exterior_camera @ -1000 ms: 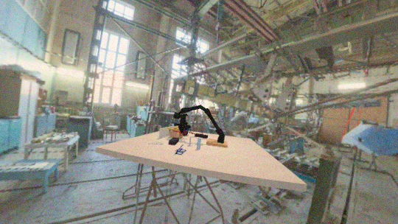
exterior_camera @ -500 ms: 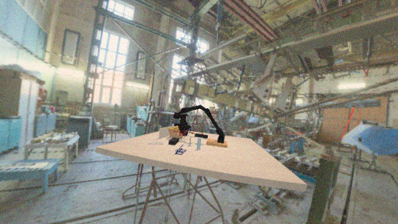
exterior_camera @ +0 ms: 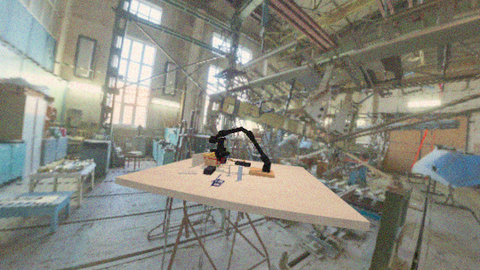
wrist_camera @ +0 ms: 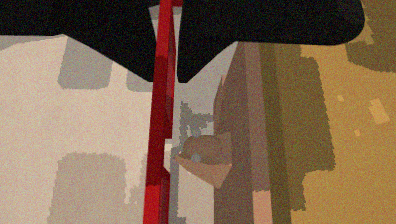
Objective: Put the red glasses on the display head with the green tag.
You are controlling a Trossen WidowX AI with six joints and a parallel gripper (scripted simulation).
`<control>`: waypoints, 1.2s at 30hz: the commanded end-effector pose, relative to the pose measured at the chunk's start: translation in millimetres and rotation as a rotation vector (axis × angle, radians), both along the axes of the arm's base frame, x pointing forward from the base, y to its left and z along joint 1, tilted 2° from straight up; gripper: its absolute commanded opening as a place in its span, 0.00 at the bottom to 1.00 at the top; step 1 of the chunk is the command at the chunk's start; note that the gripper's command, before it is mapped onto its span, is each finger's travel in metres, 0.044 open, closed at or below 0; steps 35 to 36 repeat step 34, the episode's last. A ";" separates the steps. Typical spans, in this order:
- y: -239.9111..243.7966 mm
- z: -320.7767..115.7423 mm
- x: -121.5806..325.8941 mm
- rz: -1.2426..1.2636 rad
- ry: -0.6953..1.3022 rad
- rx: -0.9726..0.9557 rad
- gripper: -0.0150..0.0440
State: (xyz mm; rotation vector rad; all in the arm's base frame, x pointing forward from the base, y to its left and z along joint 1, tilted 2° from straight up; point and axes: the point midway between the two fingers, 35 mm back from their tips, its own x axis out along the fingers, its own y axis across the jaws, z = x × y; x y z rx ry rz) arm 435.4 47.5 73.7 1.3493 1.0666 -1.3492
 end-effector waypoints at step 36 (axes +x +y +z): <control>12.3 46.3 -55.0 0.003 0.019 0.007 0.44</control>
